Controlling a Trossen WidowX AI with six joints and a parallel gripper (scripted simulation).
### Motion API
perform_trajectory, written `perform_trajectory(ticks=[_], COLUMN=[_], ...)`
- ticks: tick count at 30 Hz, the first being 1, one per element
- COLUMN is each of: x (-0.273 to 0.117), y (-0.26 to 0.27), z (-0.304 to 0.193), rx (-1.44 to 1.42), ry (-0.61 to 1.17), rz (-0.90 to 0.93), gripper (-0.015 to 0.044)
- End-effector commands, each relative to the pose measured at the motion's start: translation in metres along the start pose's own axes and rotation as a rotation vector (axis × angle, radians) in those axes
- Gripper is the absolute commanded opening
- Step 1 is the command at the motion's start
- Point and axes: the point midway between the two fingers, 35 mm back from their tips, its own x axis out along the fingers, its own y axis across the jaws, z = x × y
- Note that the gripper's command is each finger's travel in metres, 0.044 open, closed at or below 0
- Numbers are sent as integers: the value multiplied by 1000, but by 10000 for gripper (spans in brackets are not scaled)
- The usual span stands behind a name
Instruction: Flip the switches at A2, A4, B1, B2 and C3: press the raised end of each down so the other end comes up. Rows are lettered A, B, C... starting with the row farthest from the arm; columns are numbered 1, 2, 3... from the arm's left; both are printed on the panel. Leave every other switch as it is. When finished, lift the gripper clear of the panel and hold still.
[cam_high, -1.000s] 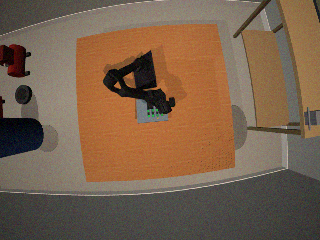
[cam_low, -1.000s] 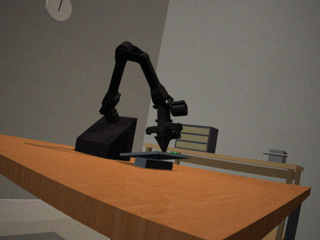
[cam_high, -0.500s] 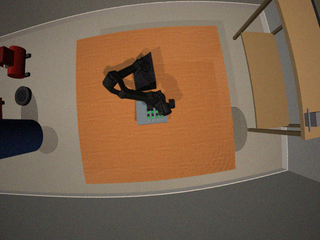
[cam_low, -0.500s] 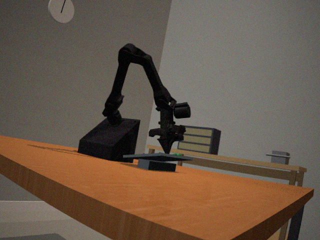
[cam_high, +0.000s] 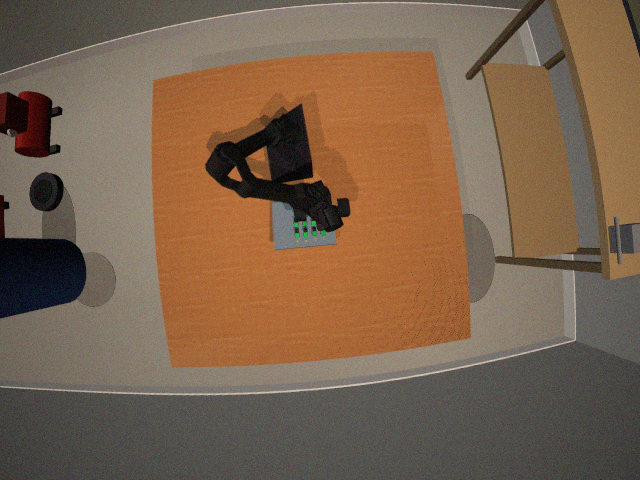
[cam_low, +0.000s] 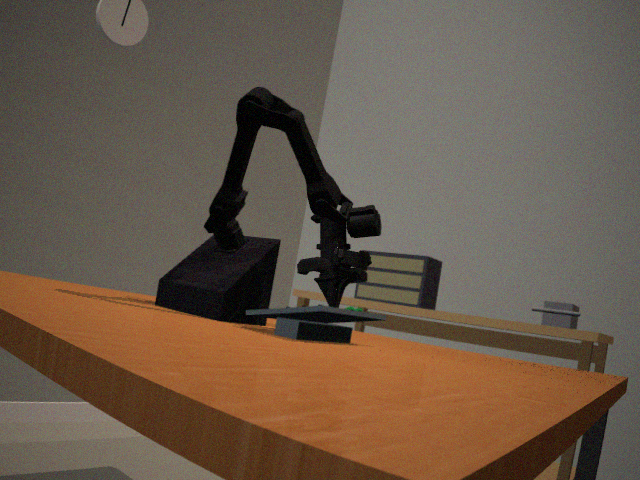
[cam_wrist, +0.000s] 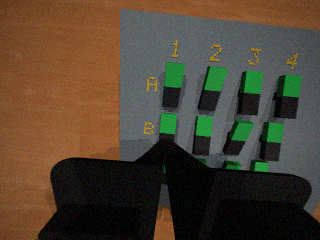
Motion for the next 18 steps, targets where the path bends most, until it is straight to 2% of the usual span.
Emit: perform_trajectory(ticks=[1, 14, 18], x=[1, 3, -29], y=[-1, -1, 2], z=[0, 0, 3], rx=[0, 0, 0], ry=[0, 0, 14], rz=[-3, -4, 4], gripper=[0, 0, 0])
